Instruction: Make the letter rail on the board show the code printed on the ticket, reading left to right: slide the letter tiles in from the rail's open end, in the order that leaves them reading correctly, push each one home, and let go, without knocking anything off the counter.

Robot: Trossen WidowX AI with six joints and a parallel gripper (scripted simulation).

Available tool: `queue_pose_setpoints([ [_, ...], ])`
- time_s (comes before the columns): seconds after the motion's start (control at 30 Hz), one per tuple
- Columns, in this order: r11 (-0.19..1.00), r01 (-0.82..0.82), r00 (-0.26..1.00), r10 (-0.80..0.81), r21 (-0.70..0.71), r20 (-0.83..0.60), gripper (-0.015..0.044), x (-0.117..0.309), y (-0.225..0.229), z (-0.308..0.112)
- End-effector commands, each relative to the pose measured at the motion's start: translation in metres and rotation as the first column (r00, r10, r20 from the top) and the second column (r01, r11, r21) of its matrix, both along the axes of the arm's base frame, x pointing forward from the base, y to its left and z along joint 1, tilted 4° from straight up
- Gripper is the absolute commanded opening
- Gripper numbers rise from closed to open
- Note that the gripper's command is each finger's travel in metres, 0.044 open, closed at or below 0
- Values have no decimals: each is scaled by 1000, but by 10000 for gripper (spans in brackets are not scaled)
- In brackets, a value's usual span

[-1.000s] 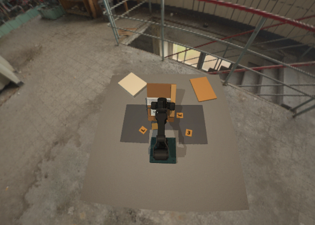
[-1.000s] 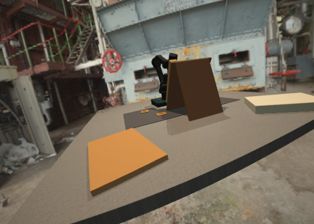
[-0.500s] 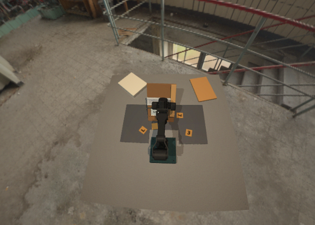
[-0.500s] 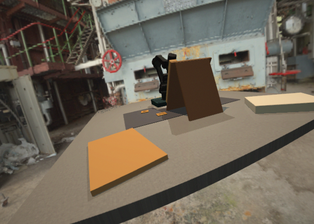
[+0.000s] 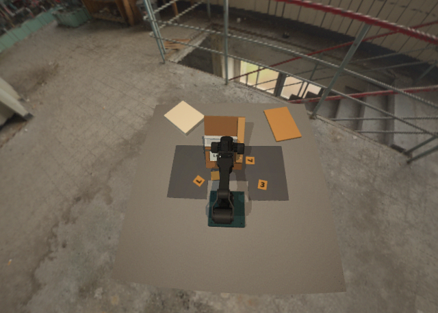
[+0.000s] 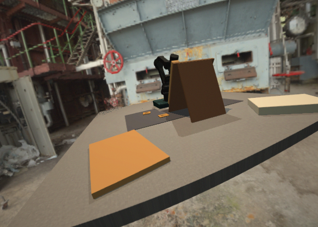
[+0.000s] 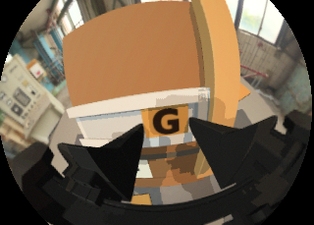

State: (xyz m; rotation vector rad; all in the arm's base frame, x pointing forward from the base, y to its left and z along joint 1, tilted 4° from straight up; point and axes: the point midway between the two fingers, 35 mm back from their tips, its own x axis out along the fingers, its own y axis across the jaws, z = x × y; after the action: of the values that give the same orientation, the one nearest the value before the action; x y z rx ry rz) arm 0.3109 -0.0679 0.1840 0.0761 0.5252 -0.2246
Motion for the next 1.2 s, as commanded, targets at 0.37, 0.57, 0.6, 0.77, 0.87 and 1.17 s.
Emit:
queue_pose_setpoints([
  [0.37,1000,-1,1000,1,-4,10,295,-11,2,9],
  [0.57,1000,-1,1000,1,-4,9,295,-14,3,10],
  [0.6,1000,-1,1000,1,-4,9,295,-14,3,11],
  [0.77,1000,-1,1000,1,-4,9,295,-16,4,12],
  [0.87,1000,-1,1000,1,-4,9,295,-17,4,13],
  [1.17,1000,-1,1000,1,-4,9,295,-21,5,15],
])
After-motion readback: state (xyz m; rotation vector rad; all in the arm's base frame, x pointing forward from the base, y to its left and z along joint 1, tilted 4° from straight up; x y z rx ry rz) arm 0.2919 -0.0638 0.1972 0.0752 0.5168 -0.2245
